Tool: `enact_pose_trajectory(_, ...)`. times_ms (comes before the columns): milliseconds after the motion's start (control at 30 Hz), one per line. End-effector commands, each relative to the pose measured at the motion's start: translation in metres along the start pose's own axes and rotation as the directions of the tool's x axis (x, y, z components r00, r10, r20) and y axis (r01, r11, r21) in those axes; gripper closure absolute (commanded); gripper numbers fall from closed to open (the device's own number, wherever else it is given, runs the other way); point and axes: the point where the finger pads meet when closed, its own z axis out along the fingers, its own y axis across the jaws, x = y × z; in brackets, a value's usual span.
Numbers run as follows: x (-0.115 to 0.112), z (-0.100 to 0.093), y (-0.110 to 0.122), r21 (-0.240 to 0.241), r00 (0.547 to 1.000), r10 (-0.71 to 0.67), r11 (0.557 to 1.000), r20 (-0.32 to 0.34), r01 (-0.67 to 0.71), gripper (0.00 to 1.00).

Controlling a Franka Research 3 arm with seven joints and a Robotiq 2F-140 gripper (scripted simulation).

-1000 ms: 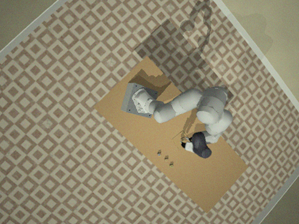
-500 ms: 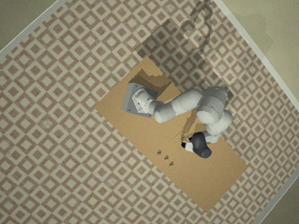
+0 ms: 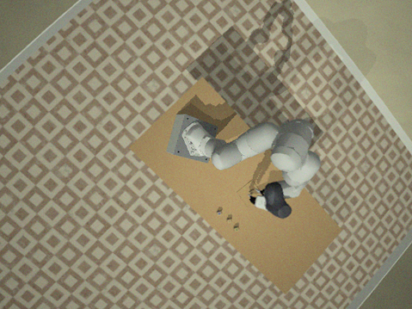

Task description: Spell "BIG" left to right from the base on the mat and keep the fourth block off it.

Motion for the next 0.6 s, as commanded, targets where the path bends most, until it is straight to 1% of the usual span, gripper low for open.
enact_pose_trajectory(0, 0.0, 0.001, 0.001, -0.001, 1.0, -0.004, 1.0, 0.0, 0.004, 0.63)
enact_pose_trajectory(233, 0.0, 0.002, 0.001, -0.002, 1.0, -0.004, 1.0, 0.0, 0.004, 0.63)
enact_pose_trajectory(500, 0.0, 0.013, 0.001, -0.002, 1.0, -0.004, 1.0, 0.0, 0.004, 0.63)
enact_pose_trajectory(567, 0.0, 0.013, 0.001, -0.002, 1.0, -0.004, 1.0, 0.0, 0.004, 0.63)
